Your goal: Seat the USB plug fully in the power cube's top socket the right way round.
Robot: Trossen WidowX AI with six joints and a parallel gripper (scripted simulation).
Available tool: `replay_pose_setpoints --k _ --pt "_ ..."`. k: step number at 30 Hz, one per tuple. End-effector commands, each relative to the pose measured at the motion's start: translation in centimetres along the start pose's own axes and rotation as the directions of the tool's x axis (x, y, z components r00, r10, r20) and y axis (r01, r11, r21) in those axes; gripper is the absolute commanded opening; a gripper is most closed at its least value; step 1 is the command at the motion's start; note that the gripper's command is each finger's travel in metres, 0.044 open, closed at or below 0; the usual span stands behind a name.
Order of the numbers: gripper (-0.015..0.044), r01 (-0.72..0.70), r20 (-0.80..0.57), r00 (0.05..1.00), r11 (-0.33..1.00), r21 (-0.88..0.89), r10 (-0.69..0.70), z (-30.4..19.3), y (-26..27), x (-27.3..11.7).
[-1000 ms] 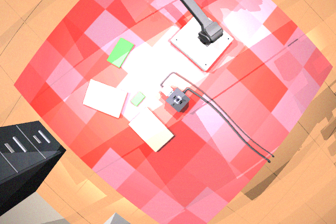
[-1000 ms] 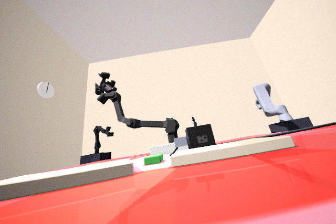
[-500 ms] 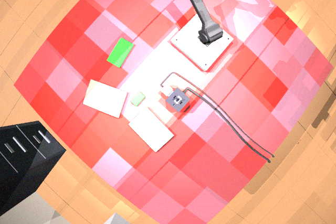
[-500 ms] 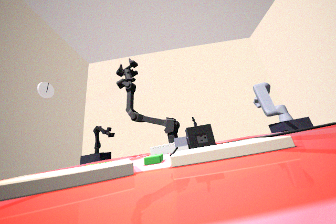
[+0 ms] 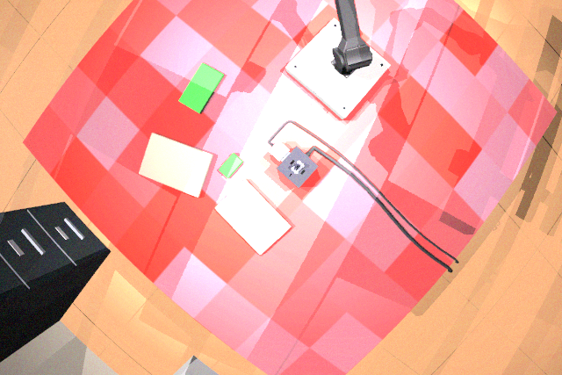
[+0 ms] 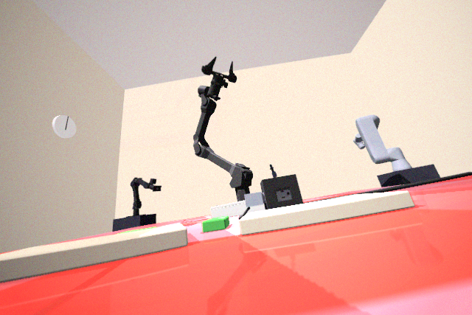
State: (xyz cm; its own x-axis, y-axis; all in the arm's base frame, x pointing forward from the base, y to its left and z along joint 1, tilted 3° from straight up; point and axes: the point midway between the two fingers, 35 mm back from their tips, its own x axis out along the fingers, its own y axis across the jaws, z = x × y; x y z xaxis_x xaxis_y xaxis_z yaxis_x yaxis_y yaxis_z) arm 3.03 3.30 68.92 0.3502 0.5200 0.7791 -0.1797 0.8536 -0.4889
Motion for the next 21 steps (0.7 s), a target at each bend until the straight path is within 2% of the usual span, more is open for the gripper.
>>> replay_pose_setpoints --k 1,5,10,13,16,21 --pt "0.044 -0.104 -0.155 0.981 0.99 0.099 0.118 -4.5 5.6 2.4" --pt "0.044 -0.117 -0.331 0.923 0.962 0.245 0.197 -10.1 10.1 3.7" --pt "0.044 -0.009 -0.557 0.753 0.852 0.524 0.351 -18.7 16.9 3.3" --pt "0.044 0.144 -0.67 0.616 0.777 0.612 0.414 -23.8 20.1 1.9" --pt "0.044 0.34 -0.767 0.453 0.707 0.62 0.455 -28.9 22.6 -0.4" --pt "0.044 0.696 -0.856 0.135 0.567 0.441 0.499 -36.5 25.9 -6.1"
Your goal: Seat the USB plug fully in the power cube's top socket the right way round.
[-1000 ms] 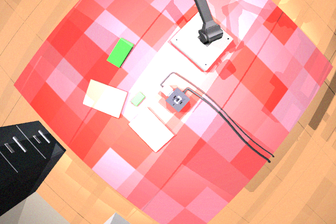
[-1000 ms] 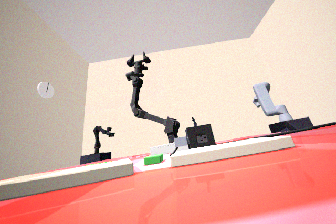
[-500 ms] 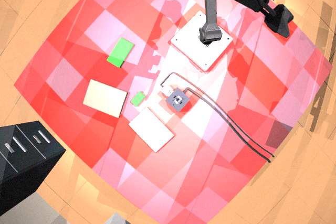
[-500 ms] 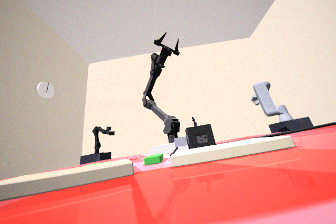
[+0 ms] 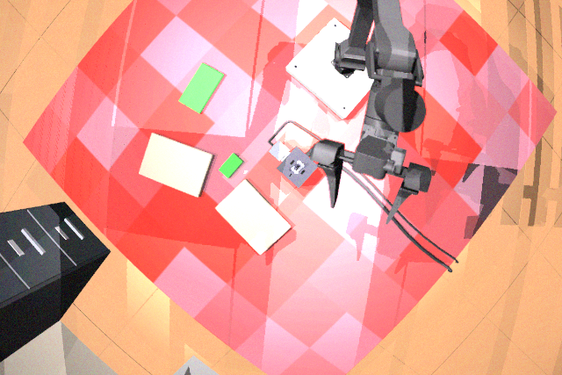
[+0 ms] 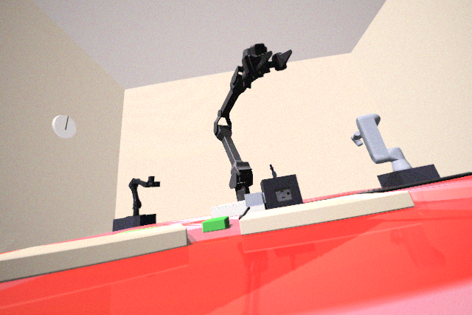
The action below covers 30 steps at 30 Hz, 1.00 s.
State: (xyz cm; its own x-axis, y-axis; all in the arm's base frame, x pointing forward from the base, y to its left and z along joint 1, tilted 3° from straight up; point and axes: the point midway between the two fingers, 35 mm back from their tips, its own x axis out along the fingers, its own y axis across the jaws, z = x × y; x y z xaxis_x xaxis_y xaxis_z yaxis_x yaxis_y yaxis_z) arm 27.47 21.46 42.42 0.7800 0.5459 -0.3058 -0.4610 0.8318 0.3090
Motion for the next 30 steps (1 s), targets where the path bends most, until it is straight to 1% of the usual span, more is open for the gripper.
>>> replay_pose_setpoints --k 1,4,6,8,11,13,15,16,17,19,30 --pt "0.044 0.189 -0.214 0.968 0.946 0.265 -0.133 -4.9 -4.1 4.1" --pt "0.044 0.382 -0.373 0.901 0.816 0.433 -0.224 -8.8 -7.5 6.1" --pt "0.044 0.515 -0.474 0.837 0.687 0.513 -0.274 -11.3 -9.8 6.9" --pt "0.044 0.639 -0.57 0.759 0.525 0.562 -0.314 -13.9 -12.0 7.3" --pt "0.044 0.785 -0.703 0.618 0.23 0.575 -0.351 -17.7 -15.1 7.2" --pt "0.044 0.84 -0.784 0.507 0.002 0.542 -0.358 -20.2 -16.9 6.8" --pt "0.044 0.848 -0.852 0.388 -0.225 0.479 -0.35 -22.6 -18.5 6.1" --pt "0.044 0.836 -0.878 0.335 -0.321 0.445 -0.342 -23.6 -19.1 5.8" --pt "0.044 0.826 -0.89 0.307 -0.371 0.425 -0.337 -24.1 -19.4 5.5" --pt "0.044 0.815 -0.9 0.283 -0.411 0.408 -0.332 -24.6 -19.7 5.3" --pt "0.044 0.815 -0.9 0.283 -0.411 0.408 -0.332 -24.7 -19.5 5.5"
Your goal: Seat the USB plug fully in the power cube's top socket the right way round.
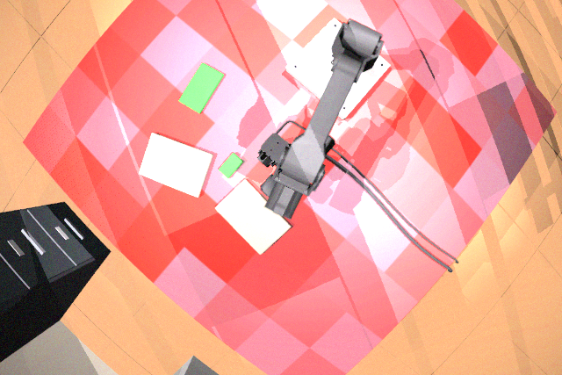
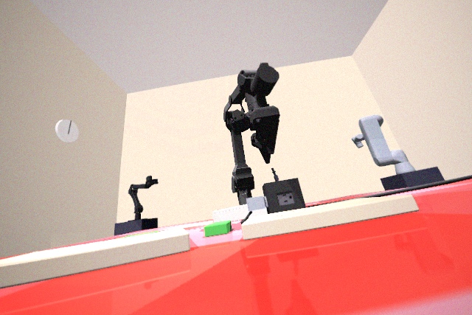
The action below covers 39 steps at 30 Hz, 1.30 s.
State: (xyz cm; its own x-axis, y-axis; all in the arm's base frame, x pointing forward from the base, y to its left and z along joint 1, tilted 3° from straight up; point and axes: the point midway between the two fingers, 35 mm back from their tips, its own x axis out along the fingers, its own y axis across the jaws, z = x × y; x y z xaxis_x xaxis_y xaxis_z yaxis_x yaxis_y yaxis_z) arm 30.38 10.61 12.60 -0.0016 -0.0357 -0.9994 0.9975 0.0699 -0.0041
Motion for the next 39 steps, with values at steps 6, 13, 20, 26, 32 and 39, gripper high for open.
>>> replay_pose_setpoints --k 6,13,20,26,32,39 --pt "0.044 0.005 -0.004 1.0 1.0 0.007 -0.005 -0.1 0.0 0.6" --pt "0.044 0.005 -0.004 1.0 1.0 0.007 -0.005 -0.1 0.0 1.3" --pt "0.044 0.005 -0.004 1.0 1.0 0.007 -0.005 -0.1 0.0 2.0" --pt "0.044 0.005 -0.004 1.0 1.0 0.007 -0.005 -0.1 0.0 2.6" --pt "0.044 0.005 -0.004 1.0 1.0 0.007 -0.005 -0.1 0.0 3.0" --pt "0.0335 -0.001 0.0 1.0 1.0 0.004 0.001 -0.1 0.0 2.8"
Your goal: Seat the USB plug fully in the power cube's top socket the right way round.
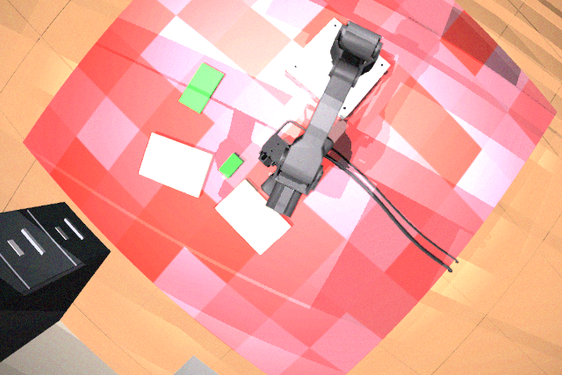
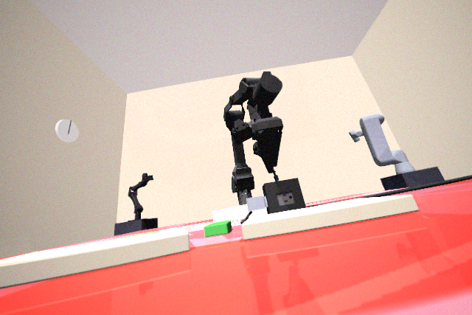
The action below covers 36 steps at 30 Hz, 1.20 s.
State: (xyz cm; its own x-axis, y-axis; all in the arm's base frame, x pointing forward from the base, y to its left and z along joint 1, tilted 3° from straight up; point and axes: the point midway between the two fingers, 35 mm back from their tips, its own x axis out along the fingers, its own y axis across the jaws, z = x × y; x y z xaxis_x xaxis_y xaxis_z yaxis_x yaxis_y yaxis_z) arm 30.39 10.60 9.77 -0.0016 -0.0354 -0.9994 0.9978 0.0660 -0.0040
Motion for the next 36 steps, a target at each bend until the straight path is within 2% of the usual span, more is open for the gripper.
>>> replay_pose_setpoints --k 1,12,15,36 --pt "0.0309 -0.001 0.0 1.0 1.0 0.0 0.001 0.0 0.02 -0.02" --pt "0.002 -0.001 0.0 1.0 1.0 0.0 0.001 0.0 0.02 -0.02" --pt "0.0 -0.001 0.0 1.0 1.0 0.0 0.001 0.0 0.02 -0.02" --pt "0.0 0.0 0.0 1.0 1.0 0.0 0.0 0.0 0.01 -0.29"
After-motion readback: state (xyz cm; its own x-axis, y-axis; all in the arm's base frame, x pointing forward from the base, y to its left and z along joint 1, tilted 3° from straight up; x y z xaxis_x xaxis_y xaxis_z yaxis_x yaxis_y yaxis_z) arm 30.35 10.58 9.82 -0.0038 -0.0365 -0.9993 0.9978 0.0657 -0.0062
